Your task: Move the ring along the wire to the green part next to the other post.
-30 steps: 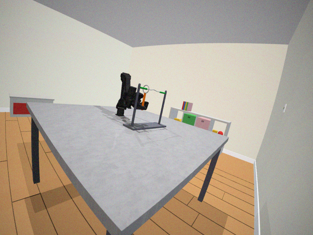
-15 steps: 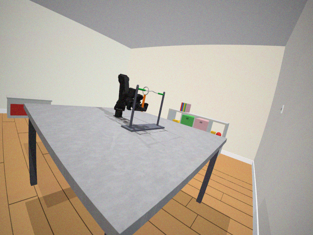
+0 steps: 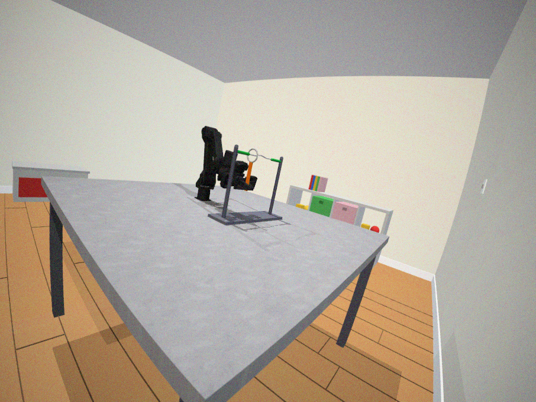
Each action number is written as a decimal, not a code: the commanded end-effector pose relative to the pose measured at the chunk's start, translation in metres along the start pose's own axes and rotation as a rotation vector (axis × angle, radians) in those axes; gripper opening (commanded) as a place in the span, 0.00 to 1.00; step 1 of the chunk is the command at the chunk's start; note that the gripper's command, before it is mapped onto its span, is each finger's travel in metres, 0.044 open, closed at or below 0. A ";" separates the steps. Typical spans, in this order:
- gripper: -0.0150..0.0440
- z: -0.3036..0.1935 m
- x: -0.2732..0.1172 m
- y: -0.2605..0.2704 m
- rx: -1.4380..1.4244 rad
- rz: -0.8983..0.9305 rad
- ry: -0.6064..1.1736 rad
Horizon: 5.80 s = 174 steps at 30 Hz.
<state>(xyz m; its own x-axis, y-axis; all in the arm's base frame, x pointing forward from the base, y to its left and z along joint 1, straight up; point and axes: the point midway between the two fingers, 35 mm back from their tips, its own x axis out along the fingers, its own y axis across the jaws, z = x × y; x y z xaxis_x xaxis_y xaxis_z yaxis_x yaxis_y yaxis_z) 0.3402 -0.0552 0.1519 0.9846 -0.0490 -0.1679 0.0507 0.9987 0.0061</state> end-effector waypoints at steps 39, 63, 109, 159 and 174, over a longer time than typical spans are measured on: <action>0.00 0.011 0.013 0.053 0.122 -0.081 -0.090; 0.00 0.006 -0.008 0.049 -0.136 0.065 0.079; 0.00 0.000 -0.013 0.105 -0.015 0.005 0.080; 0.00 -0.017 -0.010 0.146 0.009 -0.022 0.079; 0.00 -0.020 -0.010 0.146 0.009 -0.022 0.079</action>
<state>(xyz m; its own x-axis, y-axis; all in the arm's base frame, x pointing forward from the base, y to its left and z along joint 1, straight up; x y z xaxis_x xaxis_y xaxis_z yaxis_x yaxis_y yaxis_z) 0.3347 0.0917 0.1355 0.9670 -0.0665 -0.2458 0.0702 0.9975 0.0063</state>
